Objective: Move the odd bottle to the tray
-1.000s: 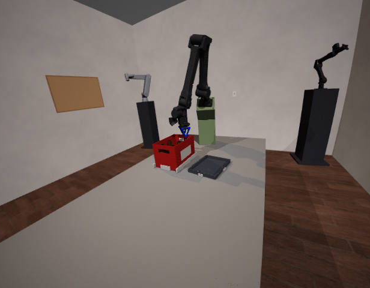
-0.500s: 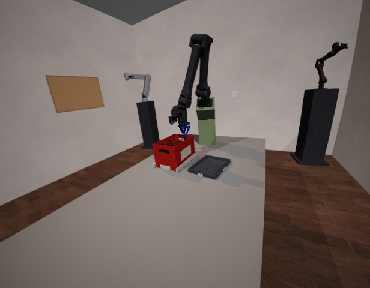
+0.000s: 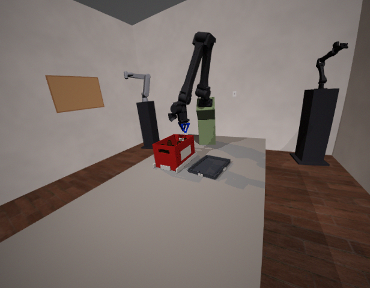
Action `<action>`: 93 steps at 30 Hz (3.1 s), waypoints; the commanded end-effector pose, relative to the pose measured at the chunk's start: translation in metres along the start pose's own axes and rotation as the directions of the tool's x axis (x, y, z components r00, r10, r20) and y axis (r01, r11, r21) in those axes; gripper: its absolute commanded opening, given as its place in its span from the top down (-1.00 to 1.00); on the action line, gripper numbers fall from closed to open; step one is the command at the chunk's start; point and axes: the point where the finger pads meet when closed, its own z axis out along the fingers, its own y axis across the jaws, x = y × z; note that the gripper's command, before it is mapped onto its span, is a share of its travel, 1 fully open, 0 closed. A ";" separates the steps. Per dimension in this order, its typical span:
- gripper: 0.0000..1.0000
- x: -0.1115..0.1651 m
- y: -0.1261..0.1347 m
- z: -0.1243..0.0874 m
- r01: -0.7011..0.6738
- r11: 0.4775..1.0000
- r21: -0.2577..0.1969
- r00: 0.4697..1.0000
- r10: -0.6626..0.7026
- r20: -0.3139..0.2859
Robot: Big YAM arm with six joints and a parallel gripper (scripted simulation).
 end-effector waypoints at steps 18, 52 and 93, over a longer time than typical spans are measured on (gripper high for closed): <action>-0.21 0.007 -0.006 -0.015 0.008 1.000 0.013 1.000 -0.008 -0.018; 1.00 0.005 -0.004 -0.015 0.014 1.000 0.007 1.000 -0.014 -0.009; -0.21 0.005 -0.004 -0.015 0.014 1.000 0.007 1.000 -0.014 -0.009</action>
